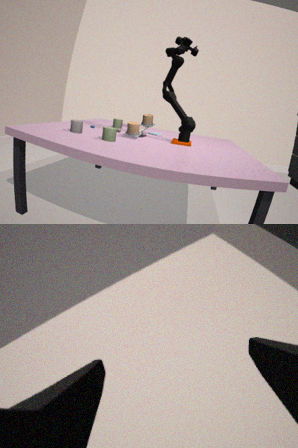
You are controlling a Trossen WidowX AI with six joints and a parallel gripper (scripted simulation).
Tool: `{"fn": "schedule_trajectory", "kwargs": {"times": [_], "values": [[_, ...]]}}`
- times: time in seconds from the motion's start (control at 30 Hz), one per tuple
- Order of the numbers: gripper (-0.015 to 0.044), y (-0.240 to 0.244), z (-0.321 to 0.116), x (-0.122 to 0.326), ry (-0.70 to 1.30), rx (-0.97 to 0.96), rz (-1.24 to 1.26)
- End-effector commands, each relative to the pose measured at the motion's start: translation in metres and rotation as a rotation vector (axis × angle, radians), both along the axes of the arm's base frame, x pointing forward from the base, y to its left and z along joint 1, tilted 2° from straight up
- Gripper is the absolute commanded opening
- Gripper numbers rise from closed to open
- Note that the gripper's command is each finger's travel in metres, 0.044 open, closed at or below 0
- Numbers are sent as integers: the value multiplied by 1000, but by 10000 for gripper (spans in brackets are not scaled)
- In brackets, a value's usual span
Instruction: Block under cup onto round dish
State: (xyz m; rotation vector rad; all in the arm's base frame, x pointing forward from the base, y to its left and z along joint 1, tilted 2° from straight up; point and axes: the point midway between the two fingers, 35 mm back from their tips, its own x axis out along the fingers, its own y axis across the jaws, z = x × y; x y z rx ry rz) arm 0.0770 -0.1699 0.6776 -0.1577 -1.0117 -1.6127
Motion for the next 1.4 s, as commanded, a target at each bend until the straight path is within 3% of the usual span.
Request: {"fn": "schedule_trajectory", "kwargs": {"times": [0.0, 0.8, 1.37], "values": [[440, 8, 1, -23, -13, -46, -78], [440, 87, -8, -141, -32, -203, -783], [440, 172, -39, -172, -81, -337, -1255]]}}
